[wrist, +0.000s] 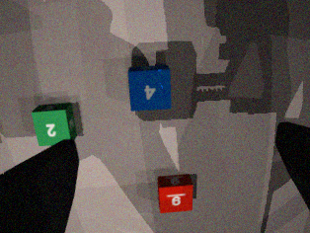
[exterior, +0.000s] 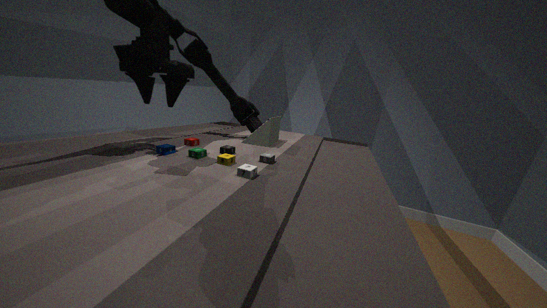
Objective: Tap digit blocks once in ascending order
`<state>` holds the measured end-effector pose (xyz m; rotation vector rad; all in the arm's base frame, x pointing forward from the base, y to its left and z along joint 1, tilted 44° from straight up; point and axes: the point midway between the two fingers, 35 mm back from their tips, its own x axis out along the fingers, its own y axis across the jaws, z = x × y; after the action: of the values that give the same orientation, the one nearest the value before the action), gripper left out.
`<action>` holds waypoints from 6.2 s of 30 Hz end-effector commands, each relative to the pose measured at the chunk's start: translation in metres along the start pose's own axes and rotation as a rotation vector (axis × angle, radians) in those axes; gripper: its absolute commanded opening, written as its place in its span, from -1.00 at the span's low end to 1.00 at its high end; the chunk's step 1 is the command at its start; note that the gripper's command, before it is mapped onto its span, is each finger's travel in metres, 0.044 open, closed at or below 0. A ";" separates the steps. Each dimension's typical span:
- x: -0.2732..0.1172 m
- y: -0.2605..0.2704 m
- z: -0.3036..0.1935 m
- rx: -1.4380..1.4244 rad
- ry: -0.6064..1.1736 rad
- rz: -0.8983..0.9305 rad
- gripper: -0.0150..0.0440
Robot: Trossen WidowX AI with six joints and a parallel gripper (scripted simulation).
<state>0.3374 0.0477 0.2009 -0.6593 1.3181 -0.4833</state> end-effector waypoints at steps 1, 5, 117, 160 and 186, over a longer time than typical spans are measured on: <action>0.000 -0.001 0.000 -0.008 0.000 -0.004 0.86; 0.000 -0.001 0.000 -0.008 0.000 -0.004 0.86; -0.005 0.134 -0.116 0.005 0.041 0.009 -0.42; 0.078 0.134 -0.119 0.007 0.039 0.007 -0.42; -0.002 0.088 -0.033 0.009 0.037 0.007 -0.42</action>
<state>0.2889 0.1117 0.1318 -0.6171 1.3474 -0.5021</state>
